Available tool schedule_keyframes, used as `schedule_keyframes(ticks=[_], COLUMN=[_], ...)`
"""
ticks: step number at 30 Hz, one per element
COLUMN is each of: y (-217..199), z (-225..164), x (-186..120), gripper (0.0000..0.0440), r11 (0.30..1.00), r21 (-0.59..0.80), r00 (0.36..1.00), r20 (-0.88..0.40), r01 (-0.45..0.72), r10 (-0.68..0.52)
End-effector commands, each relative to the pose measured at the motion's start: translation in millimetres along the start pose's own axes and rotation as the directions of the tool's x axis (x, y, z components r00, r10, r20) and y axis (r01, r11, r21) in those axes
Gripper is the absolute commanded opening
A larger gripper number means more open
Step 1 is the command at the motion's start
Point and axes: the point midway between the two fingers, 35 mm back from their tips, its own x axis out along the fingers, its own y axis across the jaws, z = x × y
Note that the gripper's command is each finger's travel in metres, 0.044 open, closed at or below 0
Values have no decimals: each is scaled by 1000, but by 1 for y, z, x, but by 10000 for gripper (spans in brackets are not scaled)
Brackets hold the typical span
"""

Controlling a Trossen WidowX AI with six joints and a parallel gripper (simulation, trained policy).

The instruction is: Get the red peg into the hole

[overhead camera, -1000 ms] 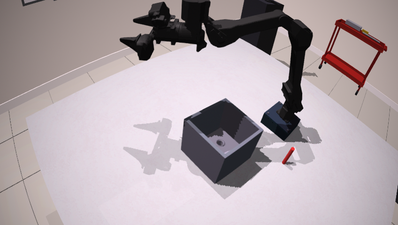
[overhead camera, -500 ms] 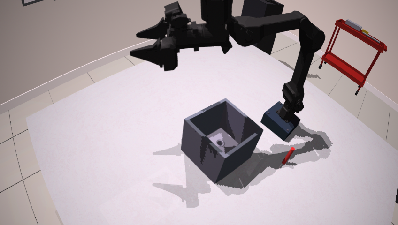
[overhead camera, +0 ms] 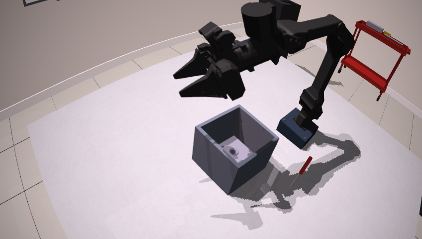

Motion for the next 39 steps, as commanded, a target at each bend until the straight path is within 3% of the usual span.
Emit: schedule_keyframes(ticks=[1, 10, 20, 29, 39], y=[10, 44, 68, 75, 67], z=[-20, -75, -134, -183, -230], x=[-9, -46, -97, -145, -195], gripper=[438, 437, 434, 431, 429], r11=[999, 984, 959, 935, 893], r21=[41, 168, 283, 344, 349], r00=[997, 956, 860, 743, 597], r20=[-71, -272, -482, -647, -793], r01=[-23, -65, -28, 84, 285], r10=[26, 110, 167, 171, 120])
